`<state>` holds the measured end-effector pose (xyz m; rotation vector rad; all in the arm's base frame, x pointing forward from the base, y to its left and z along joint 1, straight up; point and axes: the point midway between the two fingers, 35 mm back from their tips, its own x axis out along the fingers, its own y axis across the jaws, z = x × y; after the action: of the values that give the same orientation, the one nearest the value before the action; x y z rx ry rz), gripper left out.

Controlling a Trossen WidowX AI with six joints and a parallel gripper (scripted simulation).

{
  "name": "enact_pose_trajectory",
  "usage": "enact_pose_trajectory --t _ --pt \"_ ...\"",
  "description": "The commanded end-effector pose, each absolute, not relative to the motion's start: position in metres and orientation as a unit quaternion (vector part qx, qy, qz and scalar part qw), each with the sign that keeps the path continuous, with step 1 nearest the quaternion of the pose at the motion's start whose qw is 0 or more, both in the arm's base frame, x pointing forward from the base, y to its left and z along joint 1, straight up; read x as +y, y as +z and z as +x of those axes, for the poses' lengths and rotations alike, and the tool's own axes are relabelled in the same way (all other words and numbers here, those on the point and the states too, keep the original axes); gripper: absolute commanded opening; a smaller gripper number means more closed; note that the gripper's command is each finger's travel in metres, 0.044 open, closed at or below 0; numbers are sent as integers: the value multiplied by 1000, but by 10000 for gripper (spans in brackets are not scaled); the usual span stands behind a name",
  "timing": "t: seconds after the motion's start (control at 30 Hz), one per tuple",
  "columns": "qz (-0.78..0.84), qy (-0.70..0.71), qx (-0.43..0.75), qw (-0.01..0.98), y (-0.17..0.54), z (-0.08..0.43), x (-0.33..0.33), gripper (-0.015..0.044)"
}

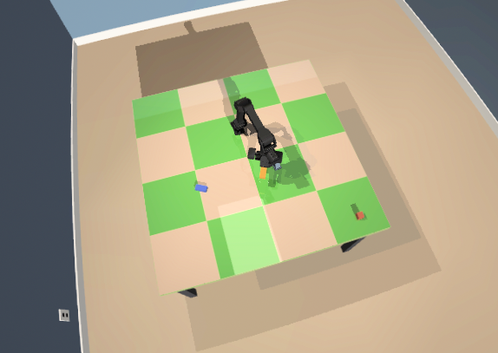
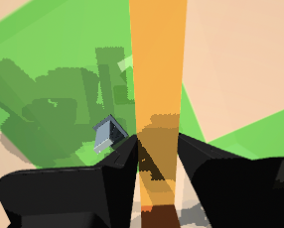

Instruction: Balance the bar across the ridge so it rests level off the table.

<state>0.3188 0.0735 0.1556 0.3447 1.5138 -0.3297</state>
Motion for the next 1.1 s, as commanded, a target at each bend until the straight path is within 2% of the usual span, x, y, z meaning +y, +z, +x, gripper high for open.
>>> enact_pose_trajectory --t 0.0,0.53,1.07 --pt "108 -98 688 711 157 323 88 0" --pt "-45 54 693 718 157 338 148 0" --pt "-52 61 692 717 141 340 157 0"
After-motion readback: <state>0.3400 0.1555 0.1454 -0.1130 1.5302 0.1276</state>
